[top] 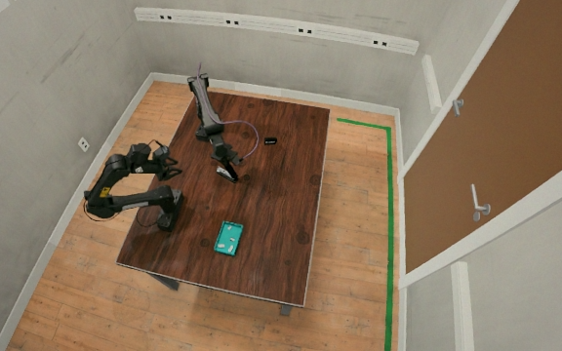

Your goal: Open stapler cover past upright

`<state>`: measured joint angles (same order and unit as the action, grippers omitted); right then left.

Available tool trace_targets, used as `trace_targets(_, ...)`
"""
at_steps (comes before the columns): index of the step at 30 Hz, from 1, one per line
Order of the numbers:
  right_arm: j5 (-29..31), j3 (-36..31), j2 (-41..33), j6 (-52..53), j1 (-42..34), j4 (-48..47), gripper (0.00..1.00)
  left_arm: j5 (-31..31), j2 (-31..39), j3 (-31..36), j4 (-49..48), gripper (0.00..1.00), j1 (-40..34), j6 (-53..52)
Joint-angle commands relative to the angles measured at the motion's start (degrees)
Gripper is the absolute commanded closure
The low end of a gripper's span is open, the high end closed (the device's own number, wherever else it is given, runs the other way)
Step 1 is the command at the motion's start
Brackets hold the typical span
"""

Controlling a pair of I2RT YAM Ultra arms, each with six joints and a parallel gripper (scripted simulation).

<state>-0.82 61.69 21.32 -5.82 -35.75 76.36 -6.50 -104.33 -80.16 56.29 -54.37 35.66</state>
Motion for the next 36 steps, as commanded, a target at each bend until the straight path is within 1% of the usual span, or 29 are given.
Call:
trace_targets(1, 2.30, 2.43, -1.51, 1.27, -4.89, 2.53, 0.43, 0.45, -0.30, -0.75, 1.43, 0.78, 0.23, -0.19)
trace_targets(3, 3.14, 2.43, -2.48, 1.61, -8.21, 4.05, 0.43, 0.45, -0.30, -0.75, 1.43, 0.78, 0.23, -0.19)
trace_targets(8, 4.63, 2.64, -3.90, 2.61, -19.59, 5.22, 0.43, 0.45, -0.30, -0.75, 1.43, 0.78, 0.23, -0.19)
trace_targets(10, 4.98, 2.72, -3.92, 3.30, -21.37, 5.33, 0.43, 0.45, -0.30, -0.75, 1.43, 0.78, 0.23, -0.19)
trace_targets(21, 4.96, 2.80, -3.95, 3.44, -21.68, 4.72, 0.43, 0.45, -0.30, -0.75, 1.43, 0.78, 0.23, -0.19)
trace_targets(23, 4.97, 2.80, -3.94, 3.44, -21.69, 4.72, 0.43, 0.45, -0.30, -0.75, 1.43, 0.56, 0.23, -0.20)
trace_targets(24, 4.98, 2.80, -3.94, 3.45, -21.70, 4.72, 0.43, 0.45, -0.31, -0.75, 1.43, 0.54, 0.23, -0.20)
trace_targets(36, 4.53, 2.21, -3.35, 3.45, -21.39, 4.72, 0.43, 0.16, 2.72, -2.16, 2.75, 0.54, 0.27, -0.60)
